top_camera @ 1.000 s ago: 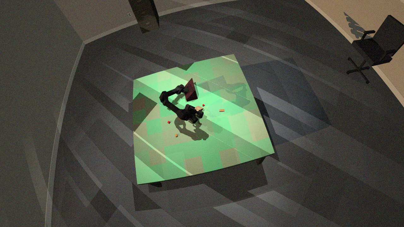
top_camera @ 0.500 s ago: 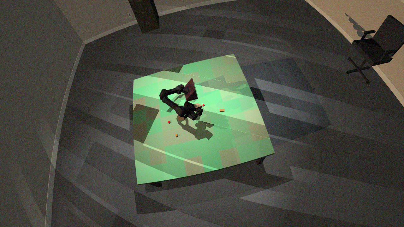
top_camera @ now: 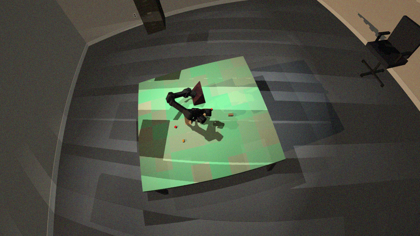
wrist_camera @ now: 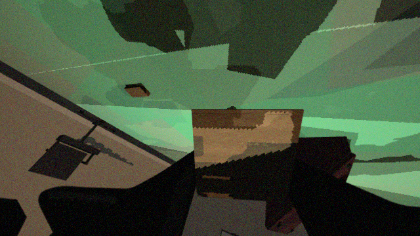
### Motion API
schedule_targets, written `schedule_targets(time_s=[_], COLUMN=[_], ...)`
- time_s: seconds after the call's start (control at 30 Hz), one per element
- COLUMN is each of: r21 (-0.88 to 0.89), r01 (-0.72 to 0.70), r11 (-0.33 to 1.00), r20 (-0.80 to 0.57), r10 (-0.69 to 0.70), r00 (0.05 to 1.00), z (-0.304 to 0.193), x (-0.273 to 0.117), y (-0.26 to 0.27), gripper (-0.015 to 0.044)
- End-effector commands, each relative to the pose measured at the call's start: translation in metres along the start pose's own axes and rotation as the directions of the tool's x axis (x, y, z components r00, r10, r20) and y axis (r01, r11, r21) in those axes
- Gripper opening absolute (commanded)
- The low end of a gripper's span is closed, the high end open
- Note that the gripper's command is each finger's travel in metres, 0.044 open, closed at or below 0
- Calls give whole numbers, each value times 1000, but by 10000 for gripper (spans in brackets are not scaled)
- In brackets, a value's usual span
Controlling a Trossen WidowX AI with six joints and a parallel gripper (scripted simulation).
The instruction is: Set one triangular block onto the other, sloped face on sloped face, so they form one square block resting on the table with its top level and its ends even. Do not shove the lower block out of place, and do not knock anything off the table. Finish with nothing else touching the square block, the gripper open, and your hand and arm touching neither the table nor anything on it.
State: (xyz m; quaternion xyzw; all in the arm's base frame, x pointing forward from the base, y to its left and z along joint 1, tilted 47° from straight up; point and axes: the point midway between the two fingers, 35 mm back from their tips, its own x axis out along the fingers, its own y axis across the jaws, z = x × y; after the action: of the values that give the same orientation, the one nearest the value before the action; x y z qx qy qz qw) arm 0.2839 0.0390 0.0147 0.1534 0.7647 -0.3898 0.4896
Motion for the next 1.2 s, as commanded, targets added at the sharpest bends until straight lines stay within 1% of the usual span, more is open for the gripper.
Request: schedule_targets(time_s=[0.0,0.27,0.53,0.87,1.17], r21=[-159,-416,-638,-843,-942], r01=[25,80,144,221,272], r11=[987,906,756,490,199], r20=[31,79,128,191,248], r10=[-21,-51,-80,-112,-137], r00=[999,996,989,975,959], z=[-1,-3,-4,-6,-8], x=[2,4,5,7,8], y=[0,1,1,1,2], gripper=[0,0,0,0,0])
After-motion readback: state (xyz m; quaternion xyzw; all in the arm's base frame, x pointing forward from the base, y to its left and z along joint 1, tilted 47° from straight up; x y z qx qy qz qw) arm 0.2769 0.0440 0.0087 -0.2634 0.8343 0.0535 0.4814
